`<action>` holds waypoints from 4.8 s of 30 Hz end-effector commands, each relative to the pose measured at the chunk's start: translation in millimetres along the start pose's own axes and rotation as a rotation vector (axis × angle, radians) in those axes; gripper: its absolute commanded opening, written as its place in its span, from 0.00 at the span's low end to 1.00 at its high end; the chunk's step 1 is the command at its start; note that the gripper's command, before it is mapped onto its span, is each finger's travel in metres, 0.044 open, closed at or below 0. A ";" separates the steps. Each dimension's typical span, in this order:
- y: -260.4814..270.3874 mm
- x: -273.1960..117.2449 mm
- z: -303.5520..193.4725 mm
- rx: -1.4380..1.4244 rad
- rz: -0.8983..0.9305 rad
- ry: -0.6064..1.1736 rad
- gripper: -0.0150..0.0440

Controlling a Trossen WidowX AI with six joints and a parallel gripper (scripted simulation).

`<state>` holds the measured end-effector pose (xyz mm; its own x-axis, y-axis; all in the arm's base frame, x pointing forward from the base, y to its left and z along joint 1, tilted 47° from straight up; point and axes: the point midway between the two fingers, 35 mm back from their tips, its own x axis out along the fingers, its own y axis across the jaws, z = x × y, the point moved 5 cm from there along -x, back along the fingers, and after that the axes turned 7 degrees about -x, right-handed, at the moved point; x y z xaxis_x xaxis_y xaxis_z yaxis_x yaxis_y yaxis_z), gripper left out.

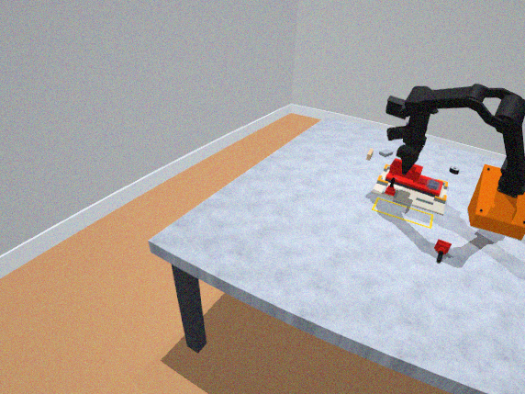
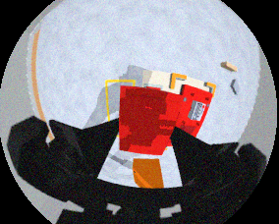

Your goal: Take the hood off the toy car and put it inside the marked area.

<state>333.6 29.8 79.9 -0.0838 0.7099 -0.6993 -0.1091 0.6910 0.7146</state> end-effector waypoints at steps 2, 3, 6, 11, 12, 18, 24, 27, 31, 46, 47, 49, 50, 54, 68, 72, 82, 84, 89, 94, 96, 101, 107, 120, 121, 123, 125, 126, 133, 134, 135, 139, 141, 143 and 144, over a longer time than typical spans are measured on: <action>26.0 -0.1 -7.5 0.007 0.008 0.002 0.25; 31.0 -0.1 -9.0 0.007 0.010 0.002 0.25; 45.6 0.0 -14.0 0.006 0.014 0.003 0.25; 68.0 0.3 -23.6 0.004 0.021 0.005 0.25; 70.2 0.3 -24.6 0.004 0.022 0.006 0.25; 70.9 1.8 -24.8 0.004 0.022 0.006 0.25; 70.7 7.0 -24.2 0.004 0.021 0.006 0.25; 70.7 9.8 -23.9 0.004 0.021 0.005 0.25; 70.6 13.4 -23.6 0.004 0.021 0.005 0.25; 70.6 27.1 -22.8 0.004 0.020 0.005 0.25; 70.7 28.0 -22.8 0.004 0.020 0.005 0.25; 70.7 29.9 -22.7 0.003 0.020 0.005 0.25; 70.7 30.8 -22.7 0.003 0.020 0.005 0.25; 70.8 34.4 -22.6 0.003 0.020 0.005 0.25; 71.2 47.2 -22.8 0.003 0.020 0.005 0.25; 71.4 50.8 -23.0 0.003 0.021 0.005 0.25; 71.9 59.7 -23.6 0.003 0.022 0.005 0.25; 72.0 61.5 -23.7 0.003 0.022 0.005 0.25; 72.4 65.9 -24.2 0.003 0.023 0.005 0.25; 72.7 70.3 -24.7 0.003 0.024 0.005 0.25; 72.8 72.1 -24.9 0.003 0.025 0.005 0.25; 73.2 76.5 -25.5 0.003 0.026 0.005 0.25; 73.3 78.0 -25.7 0.003 0.026 0.005 0.25; 73.5 83.8 -25.6 0.003 0.026 0.005 0.25; 73.5 84.3 -25.6 0.003 0.026 0.005 0.25; 73.5 85.3 -25.6 0.003 0.026 0.005 0.25; 73.5 86.3 -25.6 0.003 0.026 0.005 0.25; 73.6 86.8 -25.6 0.003 0.026 0.005 0.25; 73.7 90.2 -25.6 0.003 0.027 0.005 0.25; 73.7 90.7 -25.7 0.003 0.027 0.005 0.25; 73.7 91.2 -25.7 0.003 0.027 0.005 0.25; 73.8 93.1 -25.7 0.003 0.027 0.005 0.25; 73.8 94.1 -25.7 0.003 0.027 0.005 0.25; 73.9 95.1 -25.8 0.003 0.027 0.005 0.25; 73.9 95.6 -25.8 0.003 0.027 0.005 0.25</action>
<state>292.3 144.0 66.6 -0.0918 0.7272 -0.6802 -0.1096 0.6716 0.7328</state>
